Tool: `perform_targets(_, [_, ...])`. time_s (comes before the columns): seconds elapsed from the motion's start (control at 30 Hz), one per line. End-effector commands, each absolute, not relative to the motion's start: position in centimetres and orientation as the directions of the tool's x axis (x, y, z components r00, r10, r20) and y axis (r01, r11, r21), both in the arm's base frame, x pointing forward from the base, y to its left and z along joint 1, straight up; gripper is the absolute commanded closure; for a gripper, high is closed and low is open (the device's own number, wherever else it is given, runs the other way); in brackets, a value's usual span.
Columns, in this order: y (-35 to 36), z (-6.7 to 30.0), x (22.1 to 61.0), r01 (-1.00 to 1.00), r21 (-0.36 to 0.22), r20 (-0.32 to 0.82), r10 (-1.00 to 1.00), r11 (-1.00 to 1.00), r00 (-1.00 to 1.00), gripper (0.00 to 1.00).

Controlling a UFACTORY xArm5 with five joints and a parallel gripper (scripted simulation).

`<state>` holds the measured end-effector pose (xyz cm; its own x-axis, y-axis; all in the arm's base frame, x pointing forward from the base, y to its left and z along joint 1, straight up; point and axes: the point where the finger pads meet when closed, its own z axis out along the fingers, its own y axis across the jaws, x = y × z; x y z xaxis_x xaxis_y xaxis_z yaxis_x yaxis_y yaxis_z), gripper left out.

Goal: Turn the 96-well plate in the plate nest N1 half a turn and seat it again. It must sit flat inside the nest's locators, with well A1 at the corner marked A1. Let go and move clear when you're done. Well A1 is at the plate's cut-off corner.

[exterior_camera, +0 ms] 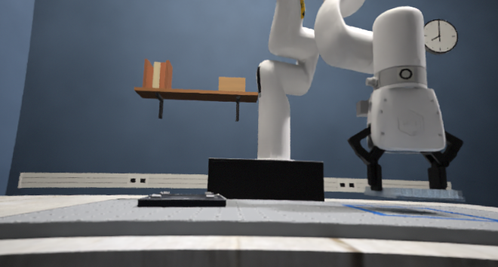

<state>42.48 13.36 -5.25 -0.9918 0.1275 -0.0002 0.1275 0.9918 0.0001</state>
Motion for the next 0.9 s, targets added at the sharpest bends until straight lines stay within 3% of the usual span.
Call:
perform_targets(0.0, [13.4, -5.1, 42.6, 0.128, 0.006, -0.001, 0.128, 0.992, -0.992, 1.00])
perform_targets(0.87, [13.4, -1.5, 42.6, 0.128, 0.006, -0.001, 0.128, 0.992, -0.992, 1.00])
